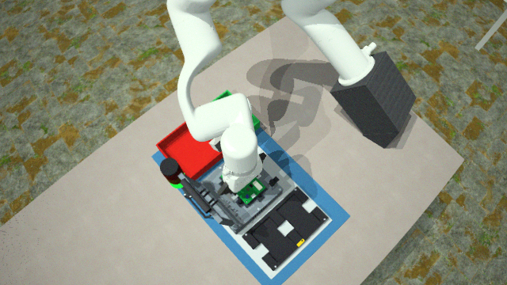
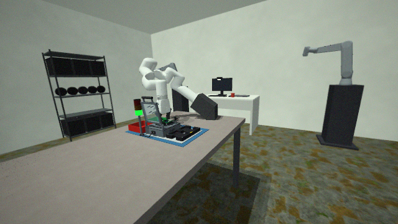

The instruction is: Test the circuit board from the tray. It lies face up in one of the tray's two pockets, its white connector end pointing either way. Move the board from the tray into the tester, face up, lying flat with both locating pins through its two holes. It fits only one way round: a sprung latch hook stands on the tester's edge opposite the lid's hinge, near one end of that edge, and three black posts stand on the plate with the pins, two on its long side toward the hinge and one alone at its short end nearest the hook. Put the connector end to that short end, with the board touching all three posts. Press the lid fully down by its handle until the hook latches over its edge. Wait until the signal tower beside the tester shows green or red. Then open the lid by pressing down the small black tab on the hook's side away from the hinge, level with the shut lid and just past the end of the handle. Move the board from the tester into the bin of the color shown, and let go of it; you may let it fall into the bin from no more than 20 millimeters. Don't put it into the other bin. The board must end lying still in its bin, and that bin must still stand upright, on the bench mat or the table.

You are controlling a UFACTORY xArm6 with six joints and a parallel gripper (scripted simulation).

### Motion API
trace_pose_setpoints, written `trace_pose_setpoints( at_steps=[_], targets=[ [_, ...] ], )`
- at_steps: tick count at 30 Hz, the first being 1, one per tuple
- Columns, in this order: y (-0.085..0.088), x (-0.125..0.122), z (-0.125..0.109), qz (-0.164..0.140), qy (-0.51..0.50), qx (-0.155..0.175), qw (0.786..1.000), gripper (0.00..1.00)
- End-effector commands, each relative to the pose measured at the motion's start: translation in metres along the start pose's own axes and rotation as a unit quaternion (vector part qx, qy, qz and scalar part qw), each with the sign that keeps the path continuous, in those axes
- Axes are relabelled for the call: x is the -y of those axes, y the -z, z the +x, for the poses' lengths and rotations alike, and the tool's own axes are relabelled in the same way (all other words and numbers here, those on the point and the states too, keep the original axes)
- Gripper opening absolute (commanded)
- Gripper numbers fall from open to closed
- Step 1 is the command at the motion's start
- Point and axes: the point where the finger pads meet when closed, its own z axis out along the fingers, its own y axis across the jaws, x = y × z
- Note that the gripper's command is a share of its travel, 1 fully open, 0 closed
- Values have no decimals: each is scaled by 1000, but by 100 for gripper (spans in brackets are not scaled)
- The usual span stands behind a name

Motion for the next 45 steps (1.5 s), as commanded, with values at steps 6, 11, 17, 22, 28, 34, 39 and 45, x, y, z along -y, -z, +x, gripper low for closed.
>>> trace_pose_setpoints(
  at_steps=[6, 11, 17, 22, 28, 34, 39, 45],
  targets=[
    [3, 1, 0, 1, 0, 1, 1000, 79],
    [4, 1, 0, 1, 0, 1, 1000, 79],
    [6, 1, 0, 1, 0, 1, 1000, 79],
    [7, 1, 0, 1, 0, 1, 1000, 79],
    [8, 1, 0, 1, 0, 1, 1000, 79],
    [9, 1, 0, 1, 0, 1, 1000, 79],
    [11, 1, 0, 1, 0, 1, 1000, 79],
    [11, 1, 0, 1, 0, 1, 1000, 79]
  ],
)
